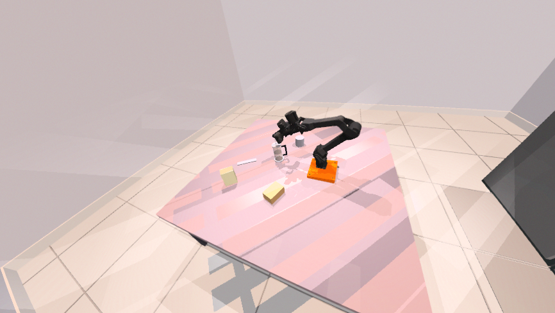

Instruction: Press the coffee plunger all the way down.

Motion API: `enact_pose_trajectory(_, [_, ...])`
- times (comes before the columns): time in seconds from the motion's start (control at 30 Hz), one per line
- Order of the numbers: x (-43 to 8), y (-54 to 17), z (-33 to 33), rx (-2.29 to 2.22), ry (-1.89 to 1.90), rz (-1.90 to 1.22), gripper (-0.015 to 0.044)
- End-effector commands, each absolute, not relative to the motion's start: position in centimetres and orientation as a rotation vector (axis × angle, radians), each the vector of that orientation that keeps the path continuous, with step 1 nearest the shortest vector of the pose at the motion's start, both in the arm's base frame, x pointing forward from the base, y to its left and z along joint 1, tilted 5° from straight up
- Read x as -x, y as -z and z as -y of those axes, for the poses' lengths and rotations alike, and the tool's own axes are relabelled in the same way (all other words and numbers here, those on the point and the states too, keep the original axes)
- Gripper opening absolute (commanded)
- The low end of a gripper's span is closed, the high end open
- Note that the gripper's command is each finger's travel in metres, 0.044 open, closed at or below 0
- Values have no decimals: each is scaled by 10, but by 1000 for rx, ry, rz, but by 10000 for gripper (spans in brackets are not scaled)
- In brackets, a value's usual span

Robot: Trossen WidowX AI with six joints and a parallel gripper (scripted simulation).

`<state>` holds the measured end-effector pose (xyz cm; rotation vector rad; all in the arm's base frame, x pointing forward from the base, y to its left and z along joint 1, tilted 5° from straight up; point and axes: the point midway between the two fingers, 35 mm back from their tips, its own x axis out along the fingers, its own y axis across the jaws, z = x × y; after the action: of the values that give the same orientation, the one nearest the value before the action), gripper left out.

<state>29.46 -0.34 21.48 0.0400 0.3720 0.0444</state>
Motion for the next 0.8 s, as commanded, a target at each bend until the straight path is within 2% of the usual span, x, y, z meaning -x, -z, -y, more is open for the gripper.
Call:
enact_pose_trajectory(0.0, [-295, -185, 3, -52, -43, -447, 117])
enact_pose_trajectory(0.77, [-308, -172, 0, -52, -43, -447, 117])
